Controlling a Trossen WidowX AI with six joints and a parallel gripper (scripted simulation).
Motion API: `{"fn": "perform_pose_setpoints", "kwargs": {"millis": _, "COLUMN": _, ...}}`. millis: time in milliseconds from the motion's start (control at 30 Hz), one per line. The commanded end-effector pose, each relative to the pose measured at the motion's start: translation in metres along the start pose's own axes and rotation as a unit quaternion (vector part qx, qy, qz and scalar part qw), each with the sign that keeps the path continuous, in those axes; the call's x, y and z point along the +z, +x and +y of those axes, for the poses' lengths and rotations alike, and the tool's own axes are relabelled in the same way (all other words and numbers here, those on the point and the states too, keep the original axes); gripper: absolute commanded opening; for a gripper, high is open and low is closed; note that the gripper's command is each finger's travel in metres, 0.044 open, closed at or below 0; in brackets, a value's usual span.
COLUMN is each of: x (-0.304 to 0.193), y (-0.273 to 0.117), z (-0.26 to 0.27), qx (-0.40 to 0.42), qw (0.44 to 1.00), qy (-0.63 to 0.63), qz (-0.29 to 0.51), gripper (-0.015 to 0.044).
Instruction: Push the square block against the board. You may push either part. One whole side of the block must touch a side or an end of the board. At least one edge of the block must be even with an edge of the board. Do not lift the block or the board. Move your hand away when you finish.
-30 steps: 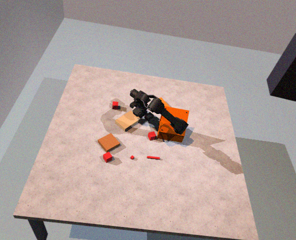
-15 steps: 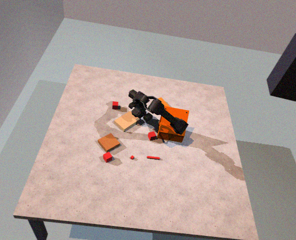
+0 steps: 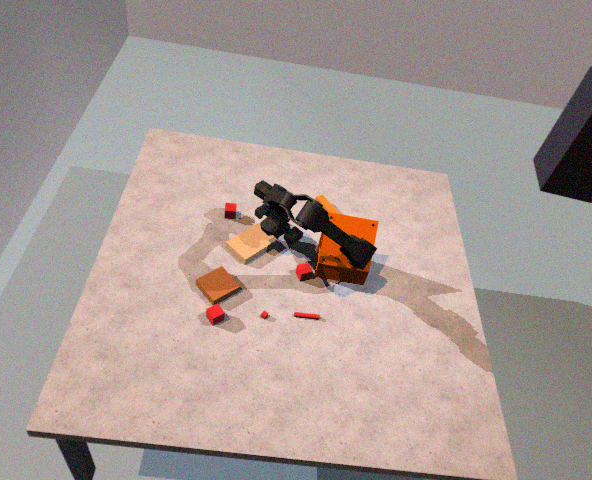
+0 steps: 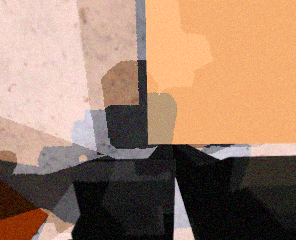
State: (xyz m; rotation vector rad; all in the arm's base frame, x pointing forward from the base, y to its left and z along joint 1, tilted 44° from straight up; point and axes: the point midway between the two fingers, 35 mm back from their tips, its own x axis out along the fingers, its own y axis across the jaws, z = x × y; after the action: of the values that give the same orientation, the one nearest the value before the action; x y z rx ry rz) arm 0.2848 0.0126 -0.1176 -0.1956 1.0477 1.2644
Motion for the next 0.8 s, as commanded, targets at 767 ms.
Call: {"fn": "perform_pose_setpoints", "kwargs": {"millis": 767, "x": 0.026, "y": -0.001, "z": -0.002, "qx": -0.001, "qw": 1.0, "qy": -0.003, "qz": -0.004, "gripper": 0.0}}
